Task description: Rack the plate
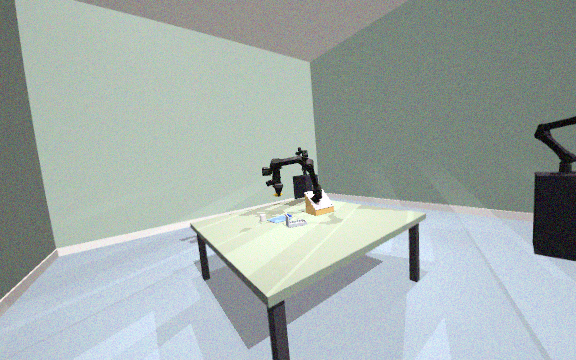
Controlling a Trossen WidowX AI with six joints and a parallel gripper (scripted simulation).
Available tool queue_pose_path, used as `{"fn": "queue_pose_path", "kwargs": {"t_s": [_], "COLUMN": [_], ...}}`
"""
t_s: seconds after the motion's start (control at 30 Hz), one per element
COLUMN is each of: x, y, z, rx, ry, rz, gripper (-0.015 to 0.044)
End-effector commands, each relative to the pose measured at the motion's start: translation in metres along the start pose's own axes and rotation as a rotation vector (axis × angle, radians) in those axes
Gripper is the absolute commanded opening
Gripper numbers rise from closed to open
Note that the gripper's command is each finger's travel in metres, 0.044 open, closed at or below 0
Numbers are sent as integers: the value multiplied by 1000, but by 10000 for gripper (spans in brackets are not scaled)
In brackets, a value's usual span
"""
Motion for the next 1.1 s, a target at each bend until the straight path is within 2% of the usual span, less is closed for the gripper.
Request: {"fn": "queue_pose_path", "kwargs": {"t_s": [0.0,1.07], "x": [27,163], "y": [10,110], "z": [2,-3], "rx": [4,14], "ry": [-6,-7], "rz": [-169,-1229], "gripper": [0,0]}}
Point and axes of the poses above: the point midway between the two fingers, 35 mm back from their tips, its own z axis back along the fingers, its own x axis across the jaws, y = z × x, the point moved 7 cm from there along z, back along the fingers, and after that the axes turned 15 degrees about z, right-handed, at the moved point
